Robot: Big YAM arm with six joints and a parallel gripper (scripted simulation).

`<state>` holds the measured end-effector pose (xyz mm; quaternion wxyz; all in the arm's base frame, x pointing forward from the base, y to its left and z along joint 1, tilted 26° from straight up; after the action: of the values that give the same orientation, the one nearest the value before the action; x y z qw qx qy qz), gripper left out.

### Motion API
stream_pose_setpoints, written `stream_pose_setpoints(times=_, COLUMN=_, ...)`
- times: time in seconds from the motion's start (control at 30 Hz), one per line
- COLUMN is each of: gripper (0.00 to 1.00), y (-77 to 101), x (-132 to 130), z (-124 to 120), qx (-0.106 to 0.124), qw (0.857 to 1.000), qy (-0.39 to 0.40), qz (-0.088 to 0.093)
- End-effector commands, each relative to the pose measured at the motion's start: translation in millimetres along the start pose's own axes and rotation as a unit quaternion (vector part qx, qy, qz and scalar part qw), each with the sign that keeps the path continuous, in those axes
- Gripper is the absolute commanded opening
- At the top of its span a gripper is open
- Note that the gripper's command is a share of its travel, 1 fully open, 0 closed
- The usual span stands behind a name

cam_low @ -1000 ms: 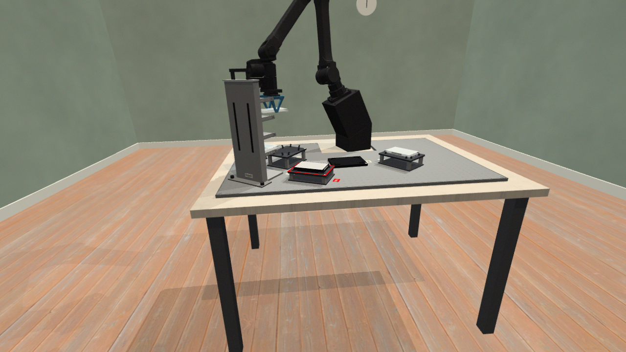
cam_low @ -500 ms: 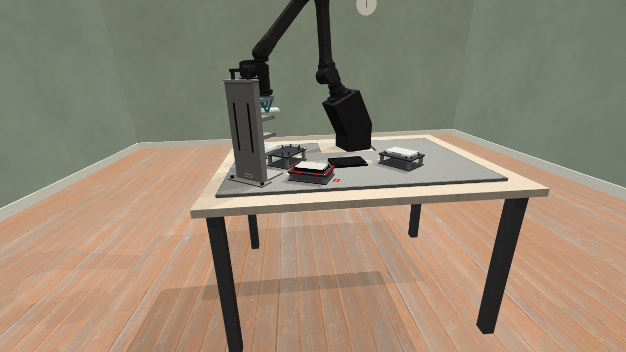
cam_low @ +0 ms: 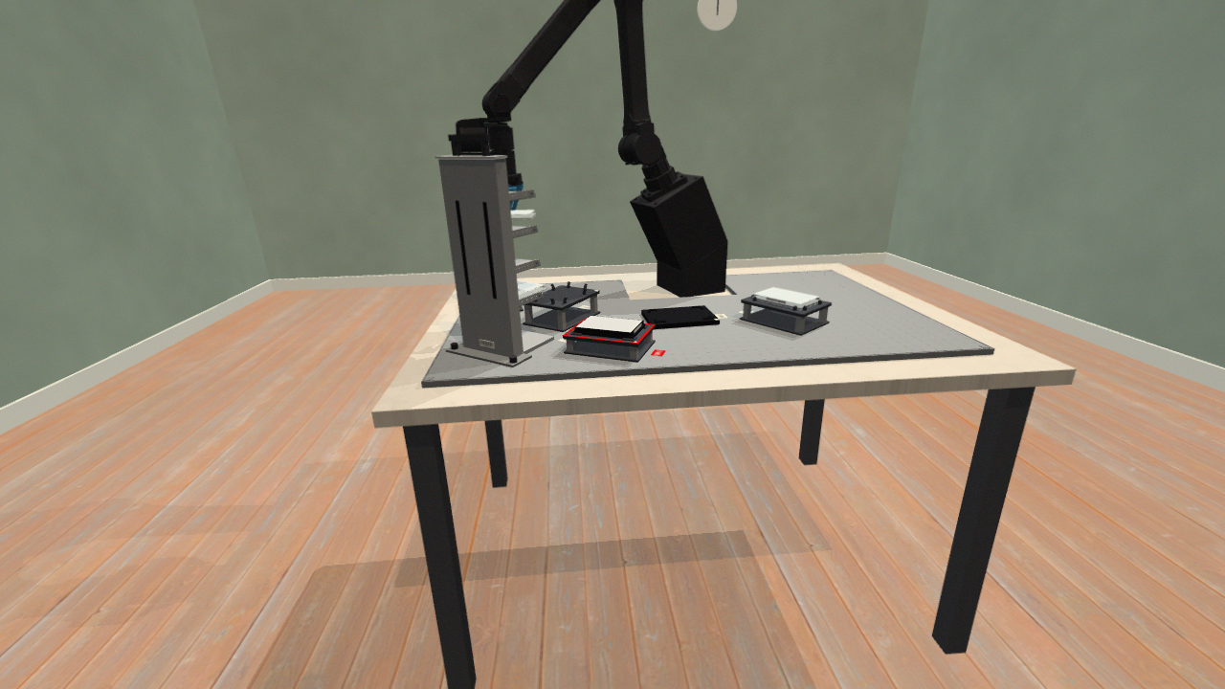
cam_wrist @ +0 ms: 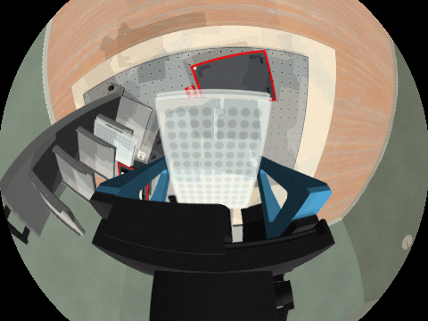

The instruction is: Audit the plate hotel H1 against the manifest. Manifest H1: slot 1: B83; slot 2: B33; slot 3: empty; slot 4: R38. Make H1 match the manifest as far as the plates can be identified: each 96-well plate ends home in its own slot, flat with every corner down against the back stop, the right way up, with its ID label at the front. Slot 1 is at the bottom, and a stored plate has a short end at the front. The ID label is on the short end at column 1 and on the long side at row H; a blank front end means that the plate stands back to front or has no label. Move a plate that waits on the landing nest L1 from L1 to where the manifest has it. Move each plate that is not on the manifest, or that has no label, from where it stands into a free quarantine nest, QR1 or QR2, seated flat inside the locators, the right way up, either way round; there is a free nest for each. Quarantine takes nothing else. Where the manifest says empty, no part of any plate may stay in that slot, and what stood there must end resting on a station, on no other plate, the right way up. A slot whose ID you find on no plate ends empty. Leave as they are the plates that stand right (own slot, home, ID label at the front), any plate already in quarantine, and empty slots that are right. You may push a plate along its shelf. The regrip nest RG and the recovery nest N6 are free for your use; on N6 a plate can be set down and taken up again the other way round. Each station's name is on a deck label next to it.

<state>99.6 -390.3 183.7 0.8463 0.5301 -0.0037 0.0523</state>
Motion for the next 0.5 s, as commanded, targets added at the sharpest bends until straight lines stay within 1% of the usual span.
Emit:
stream_pose_setpoints(times=0.0, gripper=0.86, y=11.3, x=-10.0, z=26.2, qx=-0.015, qw=0.998, qy=-0.06, qz=-0.001)
stream_pose_setpoints(times=0.27, gripper=0.86, y=11.6, x=-31.5, z=43.5, qx=-0.016, qw=0.988, qy=-0.152, qz=-0.001)
stream_pose_setpoints(times=0.33, gripper=0.86, y=11.6, x=-31.5, z=43.5, qx=-0.016, qw=0.988, qy=-0.152, qz=-0.001)
stream_pose_setpoints(times=0.37, gripper=0.86, y=-2.0, x=-36.5, z=22.4, qx=0.007, qw=0.986, qy=-0.164, qz=-0.007)
stream_pose_setpoints(times=0.4, gripper=0.86, y=7.8, x=-37.5, z=41.3, qx=-0.01, qw=0.984, qy=-0.175, qz=-0.002)
stream_pose_setpoints(times=0.43, gripper=0.86, y=11.8, x=-39.6, z=49.9, qx=-0.016, qw=0.982, qy=-0.187, qz=-0.001)
stream_pose_setpoints(times=0.47, gripper=0.86, y=11.8, x=-42.3, z=52.1, qx=-0.016, qw=0.98, qy=-0.198, qz=-0.001)
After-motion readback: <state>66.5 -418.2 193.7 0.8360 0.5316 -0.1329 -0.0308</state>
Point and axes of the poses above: the point where the finger pads meet when closed, its own y axis back along the fingers, its own x axis across the jaws, z = x × y, the point moved 2 cm from there along y, back along the fingers, and after that the axes turned 15 degrees about y, right-handed, at the moved point
